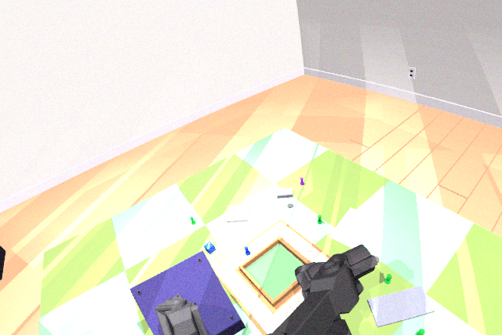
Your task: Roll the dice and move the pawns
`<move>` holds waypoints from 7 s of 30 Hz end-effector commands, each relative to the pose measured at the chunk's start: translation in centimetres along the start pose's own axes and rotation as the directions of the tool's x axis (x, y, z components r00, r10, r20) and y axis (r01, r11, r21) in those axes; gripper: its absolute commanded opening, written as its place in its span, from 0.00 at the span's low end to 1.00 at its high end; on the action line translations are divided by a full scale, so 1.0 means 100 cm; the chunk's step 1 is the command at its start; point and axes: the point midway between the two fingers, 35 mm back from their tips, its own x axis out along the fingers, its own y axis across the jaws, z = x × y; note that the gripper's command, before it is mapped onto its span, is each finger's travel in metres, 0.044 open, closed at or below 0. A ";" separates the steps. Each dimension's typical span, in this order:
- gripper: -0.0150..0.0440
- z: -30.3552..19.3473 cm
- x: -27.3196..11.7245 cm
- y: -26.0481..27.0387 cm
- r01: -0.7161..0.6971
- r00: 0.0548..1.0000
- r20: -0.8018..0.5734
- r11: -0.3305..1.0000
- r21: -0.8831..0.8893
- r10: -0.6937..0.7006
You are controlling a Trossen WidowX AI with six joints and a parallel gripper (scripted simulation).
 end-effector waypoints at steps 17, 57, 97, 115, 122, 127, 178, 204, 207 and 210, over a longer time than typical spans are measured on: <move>0.25 -0.004 -0.080 0.010 0.007 1.000 0.017 0.997 -0.081 -0.006; 0.25 -0.039 -0.051 0.141 0.008 1.000 0.009 0.123 -0.992 0.009; 0.25 -0.076 -0.024 0.180 -0.070 0.823 -0.289 -0.417 -0.906 0.489; 0.25 -0.054 -0.065 0.157 0.013 0.667 -0.282 -0.389 -0.921 0.689; 0.25 -0.057 -0.064 0.157 0.012 0.668 -0.282 -0.389 -0.921 0.689; 0.25 -0.056 -0.064 0.157 0.012 0.668 -0.282 -0.389 -0.921 0.689; 0.30 -0.056 -0.062 0.156 0.011 0.672 -0.282 -0.390 -0.921 0.685; 1.00 -0.065 -0.054 0.180 0.013 1.000 0.014 -0.389 -0.921 -0.001; 1.00 -0.072 -0.052 0.180 -0.033 0.996 -0.063 -0.405 -0.914 0.060; 0.91 -0.075 -0.052 0.187 -0.035 0.996 -0.062 -0.365 -0.930 0.062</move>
